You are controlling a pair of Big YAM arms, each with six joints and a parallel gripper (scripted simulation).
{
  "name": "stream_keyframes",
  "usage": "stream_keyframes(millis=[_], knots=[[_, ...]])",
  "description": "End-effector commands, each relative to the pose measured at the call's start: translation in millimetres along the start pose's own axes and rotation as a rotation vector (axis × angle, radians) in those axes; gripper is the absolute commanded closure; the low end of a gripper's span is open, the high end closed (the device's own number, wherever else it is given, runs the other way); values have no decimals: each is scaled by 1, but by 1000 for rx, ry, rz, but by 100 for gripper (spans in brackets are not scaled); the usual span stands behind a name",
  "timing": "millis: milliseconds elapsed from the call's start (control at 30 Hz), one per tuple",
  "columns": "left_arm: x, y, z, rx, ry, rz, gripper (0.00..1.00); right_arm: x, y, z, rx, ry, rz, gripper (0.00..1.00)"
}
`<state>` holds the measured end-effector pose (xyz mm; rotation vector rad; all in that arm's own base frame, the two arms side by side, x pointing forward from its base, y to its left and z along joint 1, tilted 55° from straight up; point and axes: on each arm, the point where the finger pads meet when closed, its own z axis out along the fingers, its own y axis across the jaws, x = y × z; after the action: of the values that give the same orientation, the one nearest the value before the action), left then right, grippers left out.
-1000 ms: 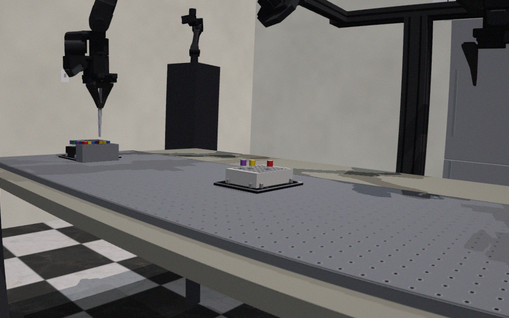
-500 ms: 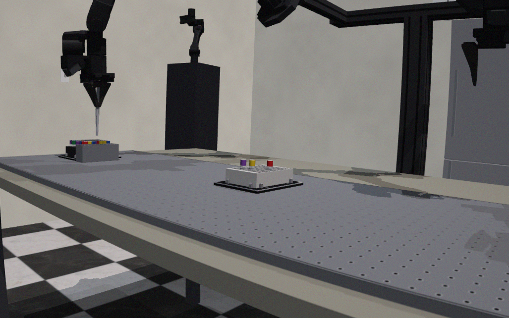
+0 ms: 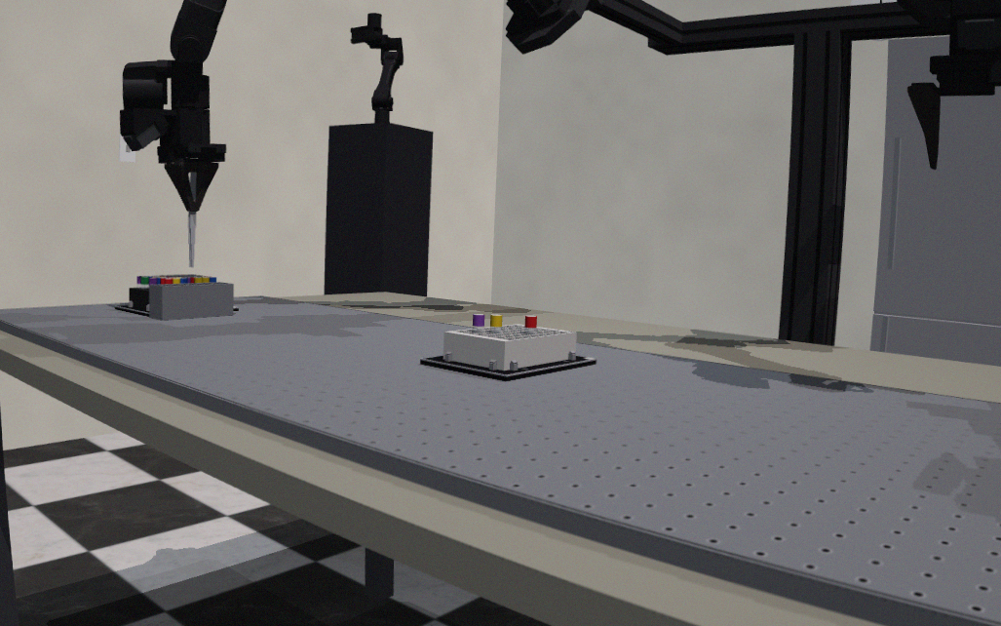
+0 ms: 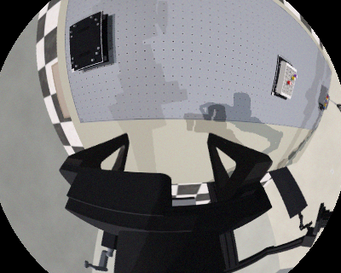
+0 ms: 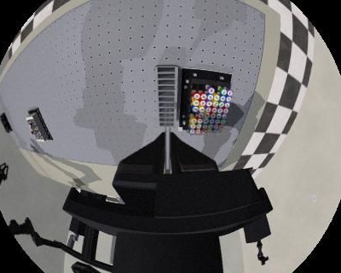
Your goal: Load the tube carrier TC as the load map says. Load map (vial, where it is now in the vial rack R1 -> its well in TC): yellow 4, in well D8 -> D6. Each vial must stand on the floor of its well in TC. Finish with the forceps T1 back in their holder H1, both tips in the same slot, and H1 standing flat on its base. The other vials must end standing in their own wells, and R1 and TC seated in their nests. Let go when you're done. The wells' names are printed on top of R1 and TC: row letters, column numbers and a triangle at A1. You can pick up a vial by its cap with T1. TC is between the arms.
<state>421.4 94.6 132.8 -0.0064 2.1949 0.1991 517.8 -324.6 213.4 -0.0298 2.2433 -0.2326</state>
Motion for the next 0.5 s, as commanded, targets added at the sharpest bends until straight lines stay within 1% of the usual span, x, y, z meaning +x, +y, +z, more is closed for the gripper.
stream_keyframes(millis=[0,133,167,467], knots=[[-15,6,-7,-15,-49,12,0,-4,5,1,-6,-9,-24,93],[-15,6,-7,-15,-49,12,0,-6,6,2,-8,-13,-27,93],[-15,6,-7,-15,-49,12,0,-6,-2,-3,5,-13,-9,93],[-15,6,-7,-15,-49,12,0,-7,-1,-3,4,-13,-9,93]])
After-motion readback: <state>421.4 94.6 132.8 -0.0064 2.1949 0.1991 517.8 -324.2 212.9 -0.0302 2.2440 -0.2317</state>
